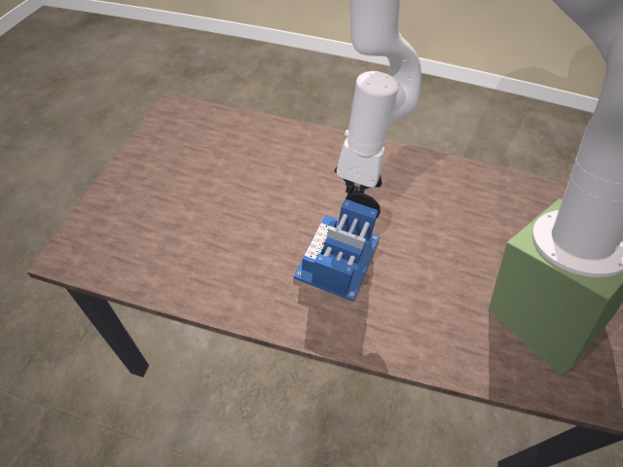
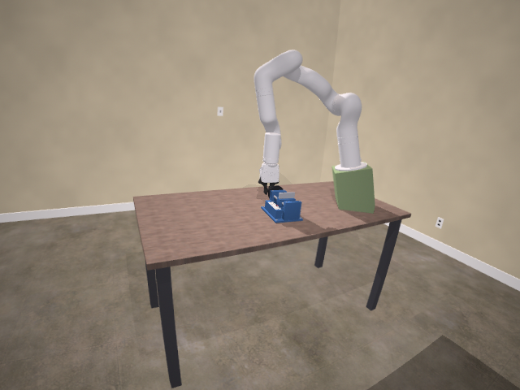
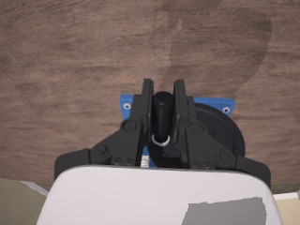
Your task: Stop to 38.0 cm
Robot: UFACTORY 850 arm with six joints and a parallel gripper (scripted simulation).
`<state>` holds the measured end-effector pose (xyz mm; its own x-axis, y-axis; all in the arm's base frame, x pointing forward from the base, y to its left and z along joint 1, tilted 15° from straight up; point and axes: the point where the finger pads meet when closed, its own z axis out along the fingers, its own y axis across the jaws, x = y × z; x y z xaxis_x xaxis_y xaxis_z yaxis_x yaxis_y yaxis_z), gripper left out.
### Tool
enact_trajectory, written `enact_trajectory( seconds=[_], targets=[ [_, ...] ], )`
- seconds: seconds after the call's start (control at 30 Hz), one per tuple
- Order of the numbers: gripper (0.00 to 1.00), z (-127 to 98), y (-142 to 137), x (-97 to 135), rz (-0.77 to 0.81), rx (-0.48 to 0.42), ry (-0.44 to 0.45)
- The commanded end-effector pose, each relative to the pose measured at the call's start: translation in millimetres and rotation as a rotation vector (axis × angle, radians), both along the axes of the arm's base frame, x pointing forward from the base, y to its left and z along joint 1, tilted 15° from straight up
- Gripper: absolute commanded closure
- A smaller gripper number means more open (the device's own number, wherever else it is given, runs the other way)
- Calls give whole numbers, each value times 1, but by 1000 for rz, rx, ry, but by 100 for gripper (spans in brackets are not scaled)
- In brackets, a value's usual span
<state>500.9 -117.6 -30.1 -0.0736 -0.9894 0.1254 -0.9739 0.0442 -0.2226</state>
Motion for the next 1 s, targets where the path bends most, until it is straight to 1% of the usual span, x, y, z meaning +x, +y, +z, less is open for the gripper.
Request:
enact_trajectory(
  seconds=[0.0,0.97],
  targets=[
    [94,-1,0,0,0,0,0],
    [94,-4,-1,1,0,0,0]
  ],
)
